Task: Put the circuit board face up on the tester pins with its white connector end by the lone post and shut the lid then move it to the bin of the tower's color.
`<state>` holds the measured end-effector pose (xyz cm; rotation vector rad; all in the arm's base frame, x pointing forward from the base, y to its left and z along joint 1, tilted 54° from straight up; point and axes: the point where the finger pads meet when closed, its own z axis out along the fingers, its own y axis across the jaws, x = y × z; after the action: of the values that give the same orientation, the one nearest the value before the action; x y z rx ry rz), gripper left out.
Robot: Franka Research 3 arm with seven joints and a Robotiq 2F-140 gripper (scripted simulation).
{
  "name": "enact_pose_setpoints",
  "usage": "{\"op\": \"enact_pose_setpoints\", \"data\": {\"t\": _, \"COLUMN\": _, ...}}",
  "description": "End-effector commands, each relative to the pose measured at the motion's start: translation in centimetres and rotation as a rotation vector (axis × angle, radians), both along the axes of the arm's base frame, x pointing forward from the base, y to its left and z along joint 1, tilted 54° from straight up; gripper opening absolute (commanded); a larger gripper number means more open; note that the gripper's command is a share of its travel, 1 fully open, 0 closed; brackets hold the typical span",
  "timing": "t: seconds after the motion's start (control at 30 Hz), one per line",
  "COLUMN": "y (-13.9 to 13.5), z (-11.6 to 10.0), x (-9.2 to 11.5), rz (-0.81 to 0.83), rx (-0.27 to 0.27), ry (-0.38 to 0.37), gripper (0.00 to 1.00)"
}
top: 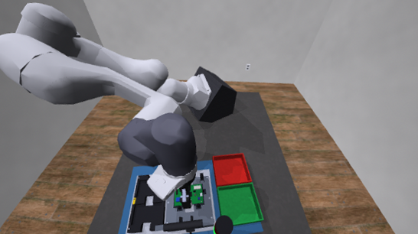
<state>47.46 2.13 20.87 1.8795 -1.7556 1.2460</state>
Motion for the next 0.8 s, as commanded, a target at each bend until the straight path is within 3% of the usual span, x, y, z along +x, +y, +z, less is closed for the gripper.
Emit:
{"op": "enact_pose_setpoints", "data": {"t": 0.0, "y": 0.13, "z": 0.09, "x": -0.14, "rz": 0.000, "rx": -0.002, "ry": 0.004, "gripper": 0.46}}
{"op": "enact_pose_setpoints", "data": {"t": 0.77, "y": 0.48, "z": 0.39, "x": -0.33, "rz": 0.000, "rx": -0.002, "ry": 0.004, "gripper": 0.46}}
